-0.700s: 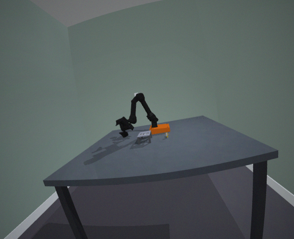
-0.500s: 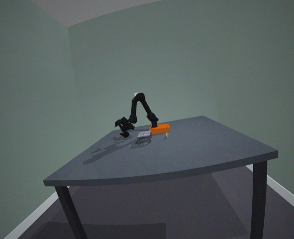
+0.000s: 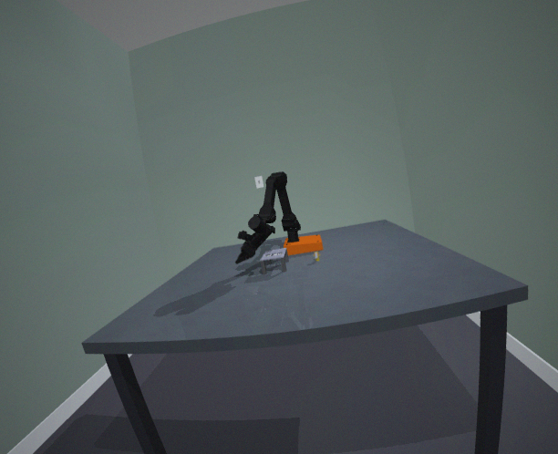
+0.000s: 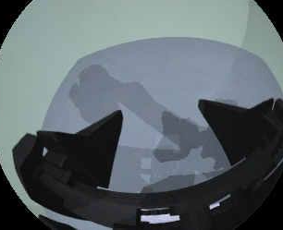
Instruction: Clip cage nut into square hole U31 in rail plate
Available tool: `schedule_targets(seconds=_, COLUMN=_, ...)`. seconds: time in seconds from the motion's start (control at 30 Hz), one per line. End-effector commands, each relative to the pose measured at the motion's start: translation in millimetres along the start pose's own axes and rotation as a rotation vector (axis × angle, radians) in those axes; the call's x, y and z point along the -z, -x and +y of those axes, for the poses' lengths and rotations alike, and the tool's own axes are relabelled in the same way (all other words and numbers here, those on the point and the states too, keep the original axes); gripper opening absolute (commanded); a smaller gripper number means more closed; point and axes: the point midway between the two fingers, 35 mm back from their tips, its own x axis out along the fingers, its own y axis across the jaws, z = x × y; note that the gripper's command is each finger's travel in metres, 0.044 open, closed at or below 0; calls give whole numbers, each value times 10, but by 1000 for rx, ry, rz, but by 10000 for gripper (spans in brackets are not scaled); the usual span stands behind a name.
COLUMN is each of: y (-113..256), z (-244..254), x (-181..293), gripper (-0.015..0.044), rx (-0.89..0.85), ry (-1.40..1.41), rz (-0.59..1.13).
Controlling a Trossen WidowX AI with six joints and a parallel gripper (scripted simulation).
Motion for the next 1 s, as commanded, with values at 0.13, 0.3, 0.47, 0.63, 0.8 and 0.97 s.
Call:
schedule_targets(seconds=0.13, y=577, z=497, x=364, gripper=440, rx=-221, ry=361, rz=123)
schedule_targets(seconds=0.3, y=835, z=595, x=598, gripper=440, rx=-305, ry=660, rz=193)
schedule_targets(seconds=0.47, y=1496, z=636, x=1090, gripper=440, rx=-548, ry=1324, rz=310)
schedule_targets(seconds=0.63, y=2235, z=427, x=1482, gripper=440, rx=-877, ry=1963, rz=369)
schedule_targets(seconds=0.8, y=2780, z=138, x=1663, gripper=440, rx=-1180, ry=2382, rz=370)
schedule_targets(seconds=0.97, y=2902, z=59, x=1690, gripper=440, rx=-1259, ry=2469, rz=365)
